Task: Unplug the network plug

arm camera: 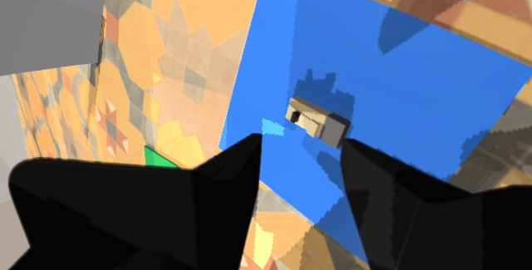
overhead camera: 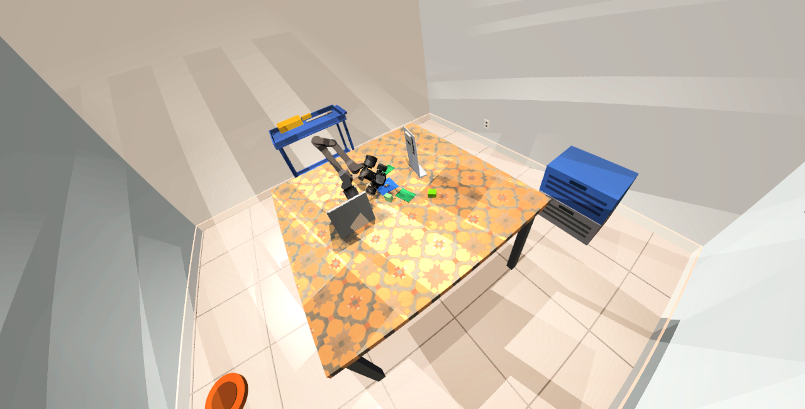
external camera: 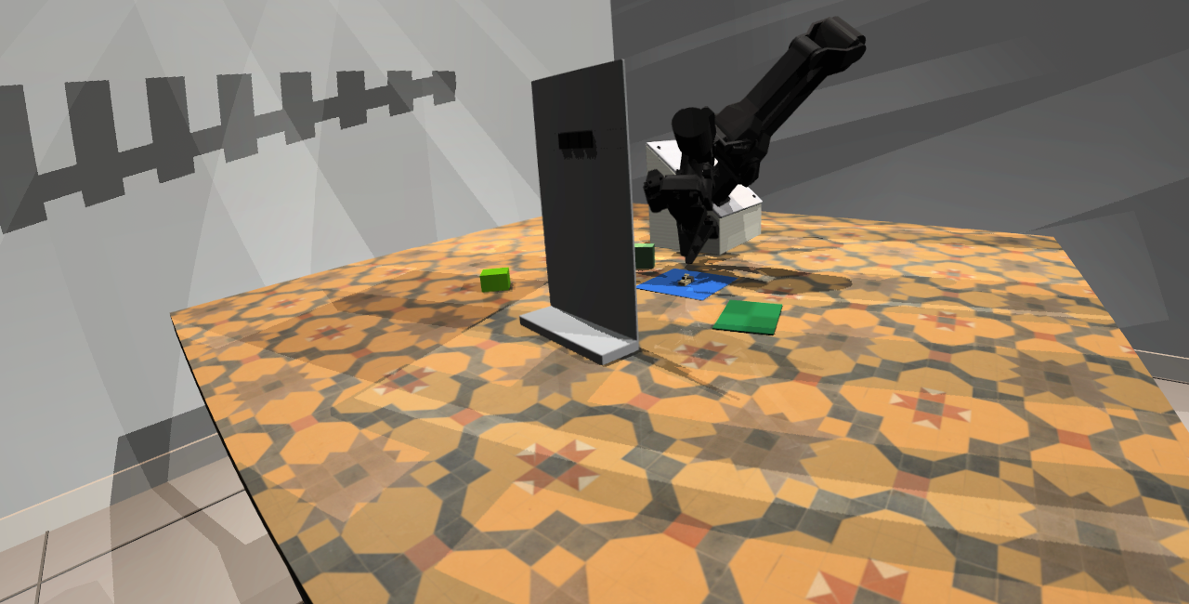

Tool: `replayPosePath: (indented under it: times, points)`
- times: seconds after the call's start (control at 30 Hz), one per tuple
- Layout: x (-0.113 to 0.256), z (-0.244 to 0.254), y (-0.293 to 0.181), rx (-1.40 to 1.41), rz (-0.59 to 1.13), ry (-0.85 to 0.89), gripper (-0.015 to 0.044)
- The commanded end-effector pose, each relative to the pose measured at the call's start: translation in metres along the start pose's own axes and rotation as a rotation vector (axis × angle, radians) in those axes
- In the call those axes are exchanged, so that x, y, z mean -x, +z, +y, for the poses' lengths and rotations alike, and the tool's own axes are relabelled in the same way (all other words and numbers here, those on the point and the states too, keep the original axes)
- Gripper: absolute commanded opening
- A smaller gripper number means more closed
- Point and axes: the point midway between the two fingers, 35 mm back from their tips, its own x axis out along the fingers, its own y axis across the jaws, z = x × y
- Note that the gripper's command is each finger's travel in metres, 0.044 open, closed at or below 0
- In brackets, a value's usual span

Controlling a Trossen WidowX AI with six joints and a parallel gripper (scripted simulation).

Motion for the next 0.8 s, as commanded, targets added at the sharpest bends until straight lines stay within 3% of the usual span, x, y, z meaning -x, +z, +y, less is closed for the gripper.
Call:
replayPosePath:
  times: [0.0, 0.77]
  points:
    - [0.0022, 0.0027, -0.0007, 0.011, 0.003, 0.007, 0.0156]
    - [0.0117, 0.009, 0.0056, 0.015, -0.008, -0.007, 0.0156]
